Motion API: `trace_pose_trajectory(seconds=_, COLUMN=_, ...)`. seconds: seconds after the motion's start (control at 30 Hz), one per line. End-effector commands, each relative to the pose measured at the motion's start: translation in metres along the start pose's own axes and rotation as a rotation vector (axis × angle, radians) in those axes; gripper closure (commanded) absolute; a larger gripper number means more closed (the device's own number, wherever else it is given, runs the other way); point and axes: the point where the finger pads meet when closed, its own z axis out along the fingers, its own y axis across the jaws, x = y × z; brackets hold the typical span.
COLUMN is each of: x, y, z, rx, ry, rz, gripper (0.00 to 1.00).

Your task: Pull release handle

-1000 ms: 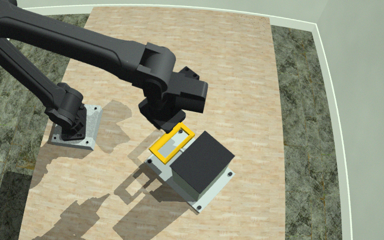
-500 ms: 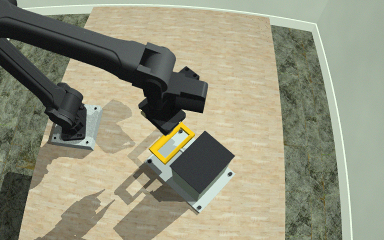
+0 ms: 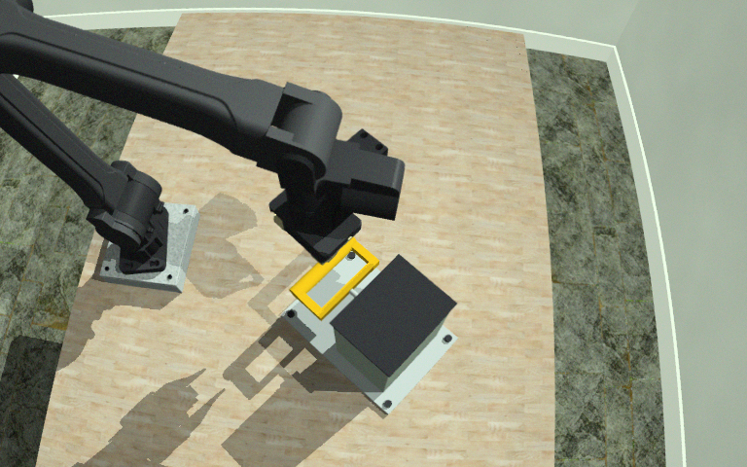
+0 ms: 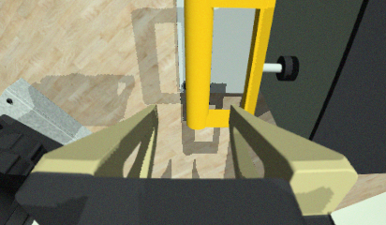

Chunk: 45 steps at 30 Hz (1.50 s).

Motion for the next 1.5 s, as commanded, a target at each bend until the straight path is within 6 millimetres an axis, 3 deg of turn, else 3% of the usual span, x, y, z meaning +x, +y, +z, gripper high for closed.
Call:
trace_pose_trajectory(seconds=0.0, x=-0.002, y=-0.003, z=-0.004, rx=0.009, ry=-0.006, rz=-0.002, gripper=0.53)
trace_pose_trajectory(seconds=0.6, x=-0.002, y=-0.003, z=-0.001, rx=0.009, ry=-0.006, rz=-0.002, gripper=0.53)
trace_pose_trajectory(seconds=1.47, x=-0.002, y=-0.003, z=0.028, rx=0.008, ry=-0.006, rz=-0.002, gripper=0.53)
